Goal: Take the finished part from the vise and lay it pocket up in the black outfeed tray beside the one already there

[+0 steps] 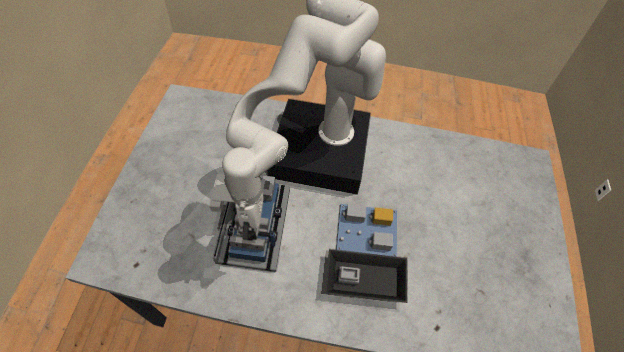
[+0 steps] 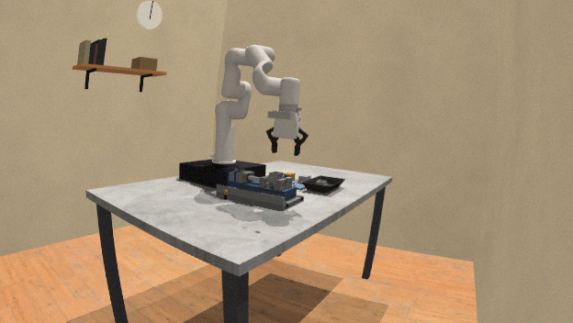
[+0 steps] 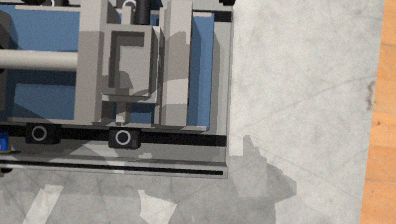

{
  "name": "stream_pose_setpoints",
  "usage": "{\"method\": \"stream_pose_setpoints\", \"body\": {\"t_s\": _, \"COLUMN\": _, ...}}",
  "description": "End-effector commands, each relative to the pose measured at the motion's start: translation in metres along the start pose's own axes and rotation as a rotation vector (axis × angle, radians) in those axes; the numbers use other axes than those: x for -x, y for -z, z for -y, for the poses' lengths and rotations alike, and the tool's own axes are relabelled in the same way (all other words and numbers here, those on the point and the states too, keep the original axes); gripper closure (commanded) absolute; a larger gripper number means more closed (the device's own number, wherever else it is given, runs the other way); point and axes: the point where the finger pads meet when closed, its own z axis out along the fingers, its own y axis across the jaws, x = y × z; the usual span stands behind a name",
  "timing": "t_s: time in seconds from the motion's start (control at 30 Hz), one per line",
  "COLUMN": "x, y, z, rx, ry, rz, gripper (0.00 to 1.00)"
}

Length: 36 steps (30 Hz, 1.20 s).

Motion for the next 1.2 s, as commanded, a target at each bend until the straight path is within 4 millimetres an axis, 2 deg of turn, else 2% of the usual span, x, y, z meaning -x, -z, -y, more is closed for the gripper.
{"method": "stream_pose_setpoints", "body": {"t_s": 0.0, "x": -0.0264, "y": 0.005, "z": -0.0225, "rx": -0.013, "ry": -0.043, "rz": -0.005, "gripper": 0.0}}
{"method": "stream_pose_setpoints", "body": {"t_s": 0.13, "x": -0.0264, "y": 0.005, "z": -0.0225, "rx": -0.013, "ry": -0.043, "rz": -0.005, "gripper": 0.0}}
{"method": "stream_pose_setpoints", "body": {"t_s": 0.17, "x": -0.0264, "y": 0.005, "z": -0.0225, "rx": -0.013, "ry": -0.043, "rz": -0.005, "gripper": 1.0}}
{"method": "stream_pose_setpoints", "body": {"t_s": 1.17, "x": -0.0264, "y": 0.005, "z": -0.0225, "rx": -0.013, "ry": -0.043, "rz": -0.005, "gripper": 1.0}}
